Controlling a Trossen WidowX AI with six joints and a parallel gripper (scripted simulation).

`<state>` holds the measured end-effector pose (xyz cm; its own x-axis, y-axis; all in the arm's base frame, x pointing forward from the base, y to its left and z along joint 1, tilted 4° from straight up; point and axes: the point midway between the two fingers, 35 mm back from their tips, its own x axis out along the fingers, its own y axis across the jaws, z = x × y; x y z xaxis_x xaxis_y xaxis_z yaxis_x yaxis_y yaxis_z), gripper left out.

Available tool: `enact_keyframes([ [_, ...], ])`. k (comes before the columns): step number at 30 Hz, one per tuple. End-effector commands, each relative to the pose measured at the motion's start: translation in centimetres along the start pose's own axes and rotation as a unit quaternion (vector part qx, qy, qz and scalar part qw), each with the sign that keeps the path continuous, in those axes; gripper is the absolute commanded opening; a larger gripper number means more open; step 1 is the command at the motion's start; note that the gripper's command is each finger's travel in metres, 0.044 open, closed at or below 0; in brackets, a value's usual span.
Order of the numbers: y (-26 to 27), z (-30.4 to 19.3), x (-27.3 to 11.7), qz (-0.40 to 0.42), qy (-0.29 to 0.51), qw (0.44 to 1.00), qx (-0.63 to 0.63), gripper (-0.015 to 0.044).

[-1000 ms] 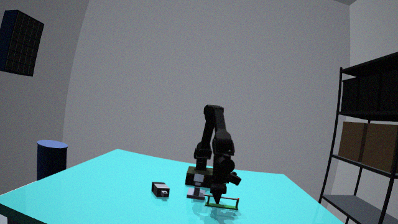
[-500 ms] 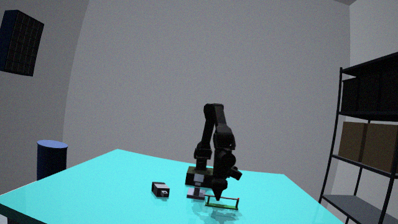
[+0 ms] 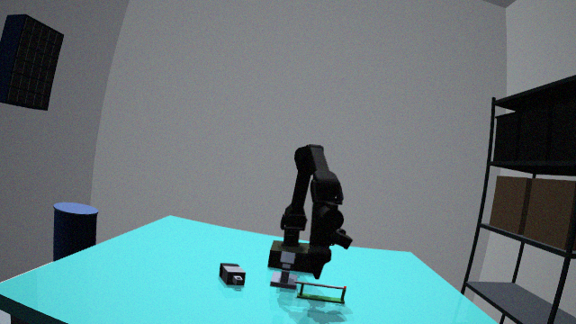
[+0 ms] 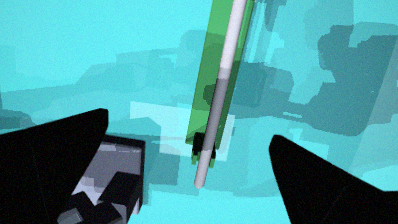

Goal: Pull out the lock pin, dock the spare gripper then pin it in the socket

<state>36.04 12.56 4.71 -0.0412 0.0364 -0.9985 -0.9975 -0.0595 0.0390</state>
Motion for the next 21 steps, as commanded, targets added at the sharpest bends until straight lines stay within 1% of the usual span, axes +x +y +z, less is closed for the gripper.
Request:
enact_keyframes([
  [1, 0.1, 0.1, -1.1, 0.000, 0.000, 1.000, 0.000, 0.0440],
  [13, 0.6, 0.3, -3.8, 0.009, 0.002, 1.000, -0.002, 0.0440],
  [14, 0.6, 0.2, -2.9, 0.010, 0.003, 1.000, -0.002, 0.0440],
  [16, 0.6, 0.2, -3.3, 0.010, 0.003, 1.000, -0.002, 0.0440],
  [21, 0.6, 0.5, -5.9, 0.009, 0.002, 1.000, -0.002, 0.0440],
])
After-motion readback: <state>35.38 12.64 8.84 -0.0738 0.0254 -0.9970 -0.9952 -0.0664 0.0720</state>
